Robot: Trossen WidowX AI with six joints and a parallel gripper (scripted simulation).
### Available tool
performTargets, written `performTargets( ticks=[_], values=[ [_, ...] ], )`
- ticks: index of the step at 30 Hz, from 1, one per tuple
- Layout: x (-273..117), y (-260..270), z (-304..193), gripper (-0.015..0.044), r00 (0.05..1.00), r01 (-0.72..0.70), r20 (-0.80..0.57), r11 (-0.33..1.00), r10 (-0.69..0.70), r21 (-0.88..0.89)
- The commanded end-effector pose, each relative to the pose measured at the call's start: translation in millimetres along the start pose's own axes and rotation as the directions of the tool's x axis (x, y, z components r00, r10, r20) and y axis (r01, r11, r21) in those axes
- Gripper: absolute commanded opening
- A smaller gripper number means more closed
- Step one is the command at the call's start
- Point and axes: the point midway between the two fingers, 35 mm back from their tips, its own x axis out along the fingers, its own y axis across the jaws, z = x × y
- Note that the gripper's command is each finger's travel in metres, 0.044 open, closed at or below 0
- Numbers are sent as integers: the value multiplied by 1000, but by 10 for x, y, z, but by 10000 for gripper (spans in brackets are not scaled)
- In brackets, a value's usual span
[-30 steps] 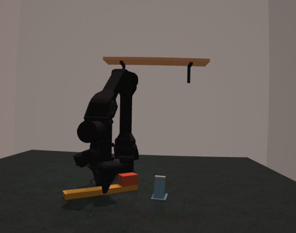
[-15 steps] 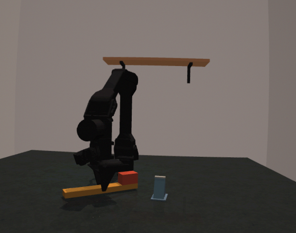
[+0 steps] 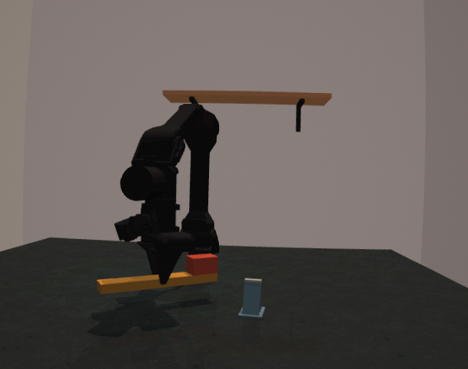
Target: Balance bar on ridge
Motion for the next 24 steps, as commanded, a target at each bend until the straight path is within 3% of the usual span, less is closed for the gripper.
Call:
performTargets(
  ticks=[1,24],
  values=[
    [-112,5,6,0,1000,-1,2,1000,1,-4],
    [-685,-42,-37,0,1000,1,3,1000,-1,-7]
  ],
)
